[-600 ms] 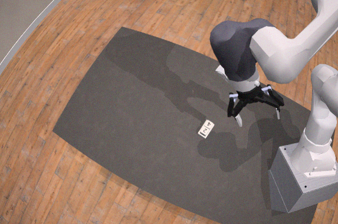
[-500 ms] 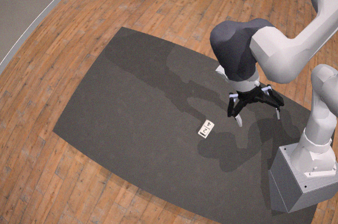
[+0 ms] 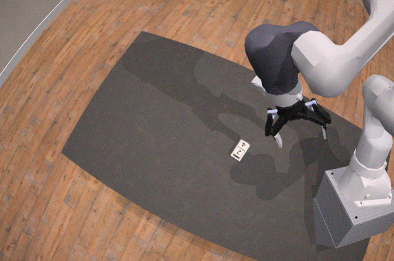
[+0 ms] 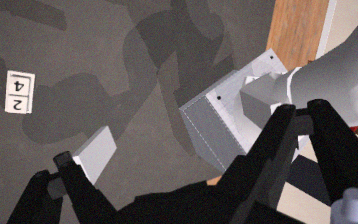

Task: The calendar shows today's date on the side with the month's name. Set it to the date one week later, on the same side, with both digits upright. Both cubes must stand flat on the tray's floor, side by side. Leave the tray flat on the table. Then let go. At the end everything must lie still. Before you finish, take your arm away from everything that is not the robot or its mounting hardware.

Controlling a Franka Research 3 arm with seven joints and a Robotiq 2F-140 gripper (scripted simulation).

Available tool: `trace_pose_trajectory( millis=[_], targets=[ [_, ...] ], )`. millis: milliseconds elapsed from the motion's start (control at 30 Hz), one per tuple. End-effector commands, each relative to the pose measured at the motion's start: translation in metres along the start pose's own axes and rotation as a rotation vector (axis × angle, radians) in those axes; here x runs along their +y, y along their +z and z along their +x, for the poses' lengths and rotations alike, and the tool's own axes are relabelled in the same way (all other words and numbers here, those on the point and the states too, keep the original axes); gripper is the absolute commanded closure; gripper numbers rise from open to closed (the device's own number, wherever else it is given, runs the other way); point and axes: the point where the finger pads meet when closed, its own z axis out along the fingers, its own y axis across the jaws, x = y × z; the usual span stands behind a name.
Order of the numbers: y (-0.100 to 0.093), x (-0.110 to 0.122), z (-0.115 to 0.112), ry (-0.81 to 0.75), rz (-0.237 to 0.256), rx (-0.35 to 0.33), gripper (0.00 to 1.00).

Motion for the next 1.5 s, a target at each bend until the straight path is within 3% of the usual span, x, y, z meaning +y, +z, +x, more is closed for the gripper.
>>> trace_pose_trajectory(
  millis=[0, 67, 400, 933, 1467],
  targets=[
    [0.002, -0.008, 0.006, -0.026, 0.019, 0.017, 0.00],
    [0.007, -0.041, 0.029, -0.143, 0.092, 0.091, 0.00],
    [0.011, -0.084, 0.053, -0.328, 0.180, 0.197, 0.00],
    [0.014, -0.138, 0.070, -0.621, 0.281, 0.342, 0.00],
    [0.017, -0.180, 0.067, -0.937, 0.356, 0.471, 0.00]
  ],
)
